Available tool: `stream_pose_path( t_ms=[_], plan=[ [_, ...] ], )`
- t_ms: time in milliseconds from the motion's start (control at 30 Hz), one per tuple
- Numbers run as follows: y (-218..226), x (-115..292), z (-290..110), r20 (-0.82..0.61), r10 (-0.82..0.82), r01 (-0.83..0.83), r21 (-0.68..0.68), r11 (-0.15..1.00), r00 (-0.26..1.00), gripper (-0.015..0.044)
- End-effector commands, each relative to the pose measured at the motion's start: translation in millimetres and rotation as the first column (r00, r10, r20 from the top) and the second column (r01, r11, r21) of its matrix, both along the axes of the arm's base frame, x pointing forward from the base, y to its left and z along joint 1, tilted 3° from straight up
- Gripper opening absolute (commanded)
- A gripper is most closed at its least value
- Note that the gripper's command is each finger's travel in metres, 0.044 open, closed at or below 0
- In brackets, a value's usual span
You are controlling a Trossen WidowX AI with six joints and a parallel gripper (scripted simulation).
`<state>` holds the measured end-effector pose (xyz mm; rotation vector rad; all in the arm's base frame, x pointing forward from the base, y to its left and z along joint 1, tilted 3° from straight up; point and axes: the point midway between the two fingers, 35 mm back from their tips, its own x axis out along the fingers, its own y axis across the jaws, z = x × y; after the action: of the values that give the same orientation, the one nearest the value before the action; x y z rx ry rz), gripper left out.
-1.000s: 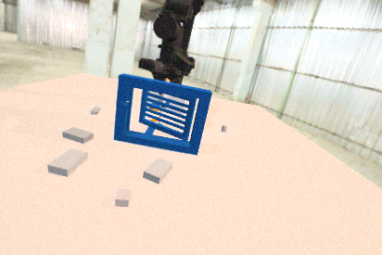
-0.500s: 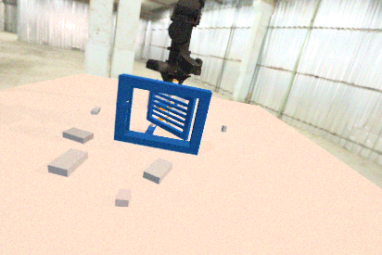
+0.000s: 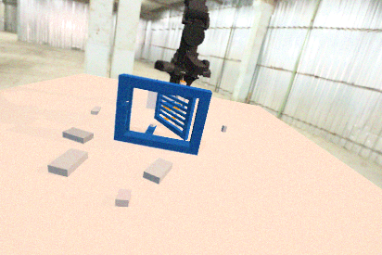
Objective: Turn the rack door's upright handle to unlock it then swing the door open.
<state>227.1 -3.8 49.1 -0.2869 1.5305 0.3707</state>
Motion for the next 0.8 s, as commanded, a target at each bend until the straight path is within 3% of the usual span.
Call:
stream_pose_path(
  t_ms=[0, 767],
  plan=[
    [5.9, -0.3, 0.3, 0.007, -0.073, 0.073, -0.001, 0.997, 0.997, 0.0019],
    [48.1, -1.1, 2.7, -0.01, -0.352, 0.352, 0.004, 0.936, 0.936, 0.0019]
  ],
)
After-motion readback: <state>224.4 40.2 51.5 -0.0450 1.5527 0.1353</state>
